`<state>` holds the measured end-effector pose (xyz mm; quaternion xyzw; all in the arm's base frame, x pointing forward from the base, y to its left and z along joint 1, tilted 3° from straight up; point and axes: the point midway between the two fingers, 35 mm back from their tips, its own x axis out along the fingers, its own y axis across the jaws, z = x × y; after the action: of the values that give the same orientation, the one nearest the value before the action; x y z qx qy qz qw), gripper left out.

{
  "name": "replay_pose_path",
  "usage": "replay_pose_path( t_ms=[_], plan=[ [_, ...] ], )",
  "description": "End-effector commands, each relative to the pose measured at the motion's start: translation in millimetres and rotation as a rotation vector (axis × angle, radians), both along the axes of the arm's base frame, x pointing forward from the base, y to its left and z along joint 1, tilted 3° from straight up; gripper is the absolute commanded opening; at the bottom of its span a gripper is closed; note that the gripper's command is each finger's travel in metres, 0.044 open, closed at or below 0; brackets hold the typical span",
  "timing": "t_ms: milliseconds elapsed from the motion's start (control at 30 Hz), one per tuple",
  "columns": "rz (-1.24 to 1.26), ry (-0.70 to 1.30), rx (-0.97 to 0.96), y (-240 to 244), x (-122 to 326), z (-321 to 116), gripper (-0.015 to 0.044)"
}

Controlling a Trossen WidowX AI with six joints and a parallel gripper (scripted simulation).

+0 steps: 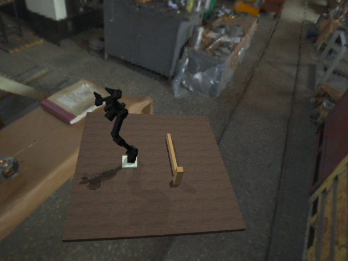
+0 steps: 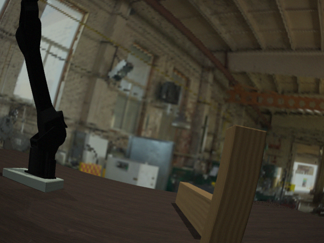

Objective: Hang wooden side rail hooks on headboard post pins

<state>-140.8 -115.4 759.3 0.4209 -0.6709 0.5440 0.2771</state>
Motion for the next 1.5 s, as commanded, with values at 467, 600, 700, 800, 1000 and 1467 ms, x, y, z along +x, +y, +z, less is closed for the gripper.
replay_pose_path(
  t_ms=[467,600,700,800,1000,1467],
  plan=[
    [-0.310,0.322,-0.188,126.2,114.8,-0.5,0.0440],
    [-0.407,0.420,-0.239,153.4,156.1,-12.2,0.0440],
    [-0.480,0.494,-0.276,170.1,188.2,-24.4,0.0440],
    [-0.554,0.569,-0.312,183.6,220.8,-39.4,0.0440],
    [-0.701,0.722,-0.384,200.6,285.6,-77.6,0.0440],
    [-1.030,1.087,-0.545,191.1,415.7,-201.5,0.0440]
  ],
)
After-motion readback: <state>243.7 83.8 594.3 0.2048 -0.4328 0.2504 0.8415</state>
